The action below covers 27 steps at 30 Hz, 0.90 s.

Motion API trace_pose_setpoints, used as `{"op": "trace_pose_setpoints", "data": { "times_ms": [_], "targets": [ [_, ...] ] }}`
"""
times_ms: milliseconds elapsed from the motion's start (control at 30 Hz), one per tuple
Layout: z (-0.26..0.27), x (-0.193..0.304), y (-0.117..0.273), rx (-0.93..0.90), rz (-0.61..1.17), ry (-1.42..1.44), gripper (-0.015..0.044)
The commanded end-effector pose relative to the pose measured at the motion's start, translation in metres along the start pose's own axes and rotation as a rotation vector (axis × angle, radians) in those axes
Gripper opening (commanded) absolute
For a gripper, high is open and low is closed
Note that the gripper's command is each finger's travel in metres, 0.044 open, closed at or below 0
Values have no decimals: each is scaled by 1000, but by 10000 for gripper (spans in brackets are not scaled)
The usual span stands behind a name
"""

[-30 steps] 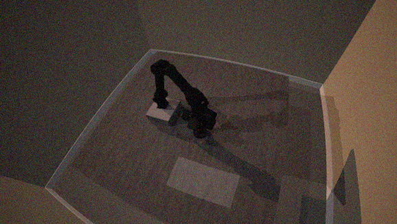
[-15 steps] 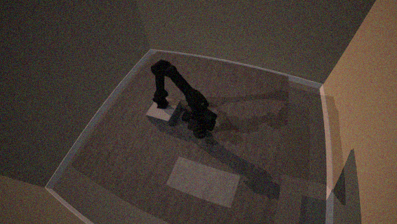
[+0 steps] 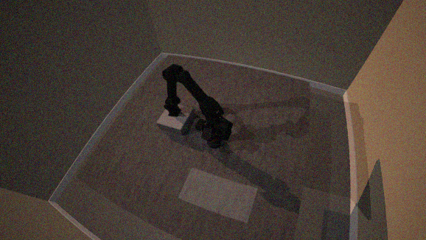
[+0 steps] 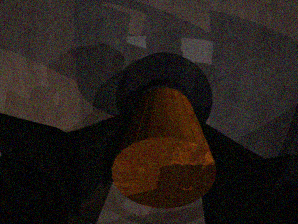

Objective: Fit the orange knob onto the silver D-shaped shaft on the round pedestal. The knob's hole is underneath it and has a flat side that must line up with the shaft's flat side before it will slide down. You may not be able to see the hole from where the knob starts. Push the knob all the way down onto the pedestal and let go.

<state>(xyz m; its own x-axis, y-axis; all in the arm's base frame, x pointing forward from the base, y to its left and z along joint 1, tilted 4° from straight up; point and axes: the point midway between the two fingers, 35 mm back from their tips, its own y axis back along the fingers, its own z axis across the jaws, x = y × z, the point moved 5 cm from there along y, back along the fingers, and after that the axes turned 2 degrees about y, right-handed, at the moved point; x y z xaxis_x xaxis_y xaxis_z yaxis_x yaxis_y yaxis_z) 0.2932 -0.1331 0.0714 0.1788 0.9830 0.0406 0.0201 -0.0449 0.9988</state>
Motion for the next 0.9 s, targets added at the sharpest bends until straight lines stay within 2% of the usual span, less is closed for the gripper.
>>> {"op": "trace_pose_setpoints", "data": {
  "times_ms": [0,400,567,767,867],
  "targets": [
    [0,0,1,-1,0,0,131],
    [0,0,1,-1,0,0,440],
    [1,0,3,-1,0,0,440],
    [2,0,86,-1,0,0,440],
    [0,0,96,-1,0,0,440]
  ]
}}
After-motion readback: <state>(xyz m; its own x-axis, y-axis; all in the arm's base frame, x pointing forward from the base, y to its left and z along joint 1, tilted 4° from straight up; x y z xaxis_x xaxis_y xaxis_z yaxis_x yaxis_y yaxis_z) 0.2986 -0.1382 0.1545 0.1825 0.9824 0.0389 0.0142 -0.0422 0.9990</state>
